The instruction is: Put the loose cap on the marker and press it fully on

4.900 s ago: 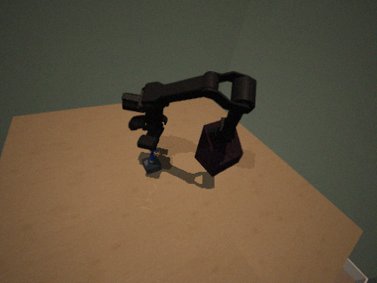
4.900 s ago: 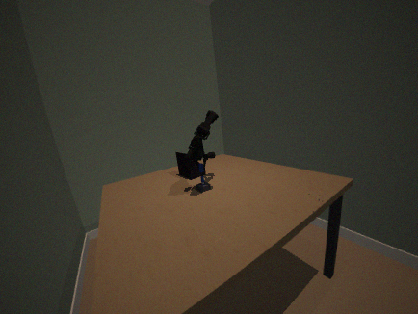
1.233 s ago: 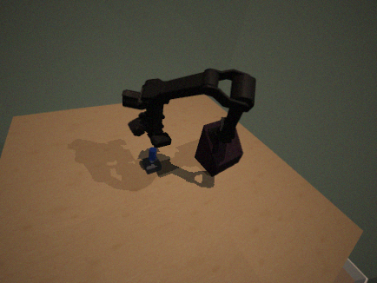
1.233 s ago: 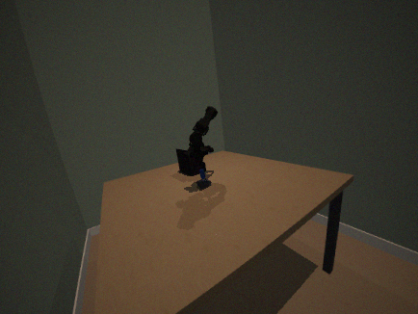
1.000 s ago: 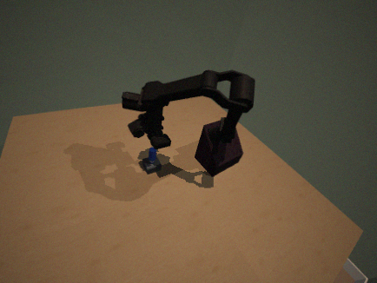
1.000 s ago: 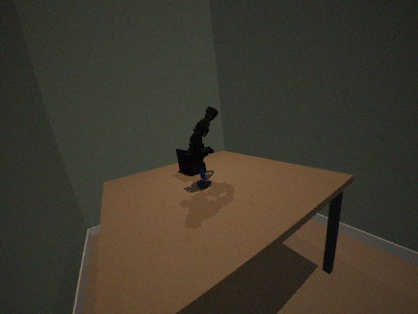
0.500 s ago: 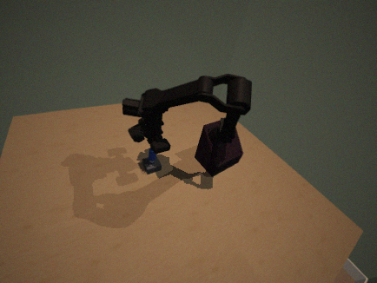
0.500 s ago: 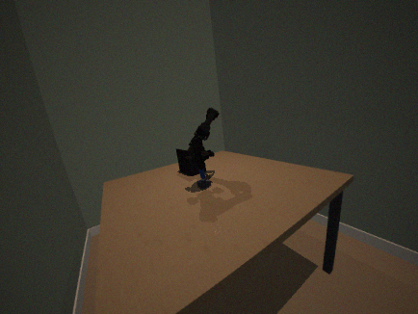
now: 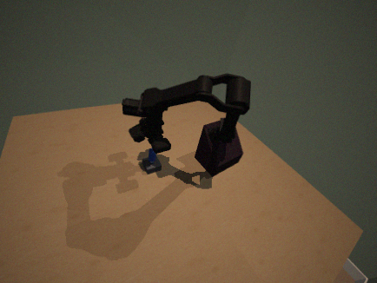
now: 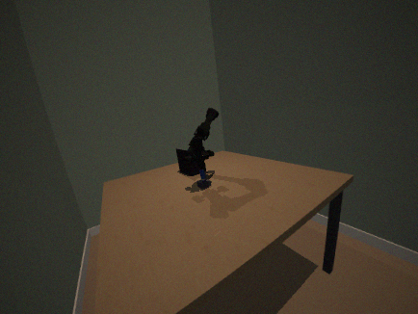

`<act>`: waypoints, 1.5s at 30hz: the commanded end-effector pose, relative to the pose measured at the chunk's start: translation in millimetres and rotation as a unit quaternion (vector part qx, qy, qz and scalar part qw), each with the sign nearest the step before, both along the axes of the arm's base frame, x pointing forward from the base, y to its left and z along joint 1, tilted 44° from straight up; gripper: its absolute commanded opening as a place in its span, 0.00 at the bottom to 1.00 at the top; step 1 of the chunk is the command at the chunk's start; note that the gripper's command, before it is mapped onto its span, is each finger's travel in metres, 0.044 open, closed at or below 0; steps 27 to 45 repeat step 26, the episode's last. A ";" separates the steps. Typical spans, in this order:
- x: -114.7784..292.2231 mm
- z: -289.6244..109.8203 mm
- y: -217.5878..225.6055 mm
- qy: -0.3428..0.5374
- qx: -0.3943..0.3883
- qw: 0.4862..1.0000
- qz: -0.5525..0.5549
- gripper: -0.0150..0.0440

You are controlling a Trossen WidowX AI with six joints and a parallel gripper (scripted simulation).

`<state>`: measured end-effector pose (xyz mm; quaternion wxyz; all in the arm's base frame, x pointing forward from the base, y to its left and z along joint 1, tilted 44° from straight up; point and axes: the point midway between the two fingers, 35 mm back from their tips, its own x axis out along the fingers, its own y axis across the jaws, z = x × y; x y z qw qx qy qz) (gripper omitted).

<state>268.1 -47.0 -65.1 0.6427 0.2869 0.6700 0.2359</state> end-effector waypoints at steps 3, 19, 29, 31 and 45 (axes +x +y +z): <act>2.7 54.9 -56.0 -0.011 -0.009 1.000 -0.006 0.25; 2.3 57.3 -57.9 -0.011 -0.009 1.000 -0.006 0.74; 2.3 57.3 -57.9 -0.011 -0.009 1.000 -0.006 1.00; 2.3 57.3 -57.9 -0.011 -0.009 1.000 -0.006 1.00; 2.3 57.3 -57.9 -0.011 -0.009 1.000 -0.006 1.00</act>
